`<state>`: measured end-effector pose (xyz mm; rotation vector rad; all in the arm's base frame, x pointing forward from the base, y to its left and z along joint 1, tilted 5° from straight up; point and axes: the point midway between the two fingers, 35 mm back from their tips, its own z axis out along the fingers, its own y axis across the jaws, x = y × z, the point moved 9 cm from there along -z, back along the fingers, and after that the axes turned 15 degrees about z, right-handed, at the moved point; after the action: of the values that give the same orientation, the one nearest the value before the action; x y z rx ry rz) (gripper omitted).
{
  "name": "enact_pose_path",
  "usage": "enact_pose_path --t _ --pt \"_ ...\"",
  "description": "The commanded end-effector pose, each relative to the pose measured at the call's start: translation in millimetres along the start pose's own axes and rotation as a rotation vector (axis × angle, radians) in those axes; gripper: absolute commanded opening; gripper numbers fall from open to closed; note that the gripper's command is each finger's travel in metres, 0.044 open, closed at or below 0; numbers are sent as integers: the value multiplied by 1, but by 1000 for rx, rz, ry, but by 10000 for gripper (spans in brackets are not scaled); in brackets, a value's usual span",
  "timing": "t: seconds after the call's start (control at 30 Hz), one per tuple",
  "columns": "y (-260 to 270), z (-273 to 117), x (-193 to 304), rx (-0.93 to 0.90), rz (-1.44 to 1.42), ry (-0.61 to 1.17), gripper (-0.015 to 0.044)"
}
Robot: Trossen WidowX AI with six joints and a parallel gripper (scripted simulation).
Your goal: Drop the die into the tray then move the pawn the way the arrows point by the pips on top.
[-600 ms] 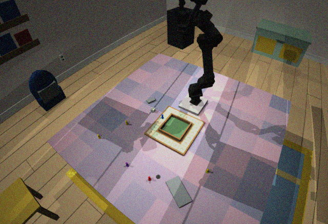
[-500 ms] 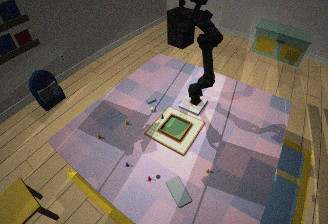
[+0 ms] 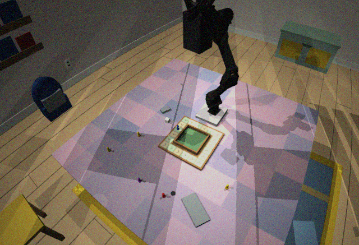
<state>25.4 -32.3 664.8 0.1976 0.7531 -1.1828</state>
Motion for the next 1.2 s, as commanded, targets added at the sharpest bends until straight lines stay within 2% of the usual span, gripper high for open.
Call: enact_pose_path --t 0.0,0.27,0.57,0.9,1.17 --pt "-28 10 51 53 90 119 275" --pt "-40 21 146 68 220 378 275" --pt "-10 20 250 -22 295 709 275" --pt "57 -3 344 -241 278 1092 275" --pt "125 -42 399 -522 187 1388 275"
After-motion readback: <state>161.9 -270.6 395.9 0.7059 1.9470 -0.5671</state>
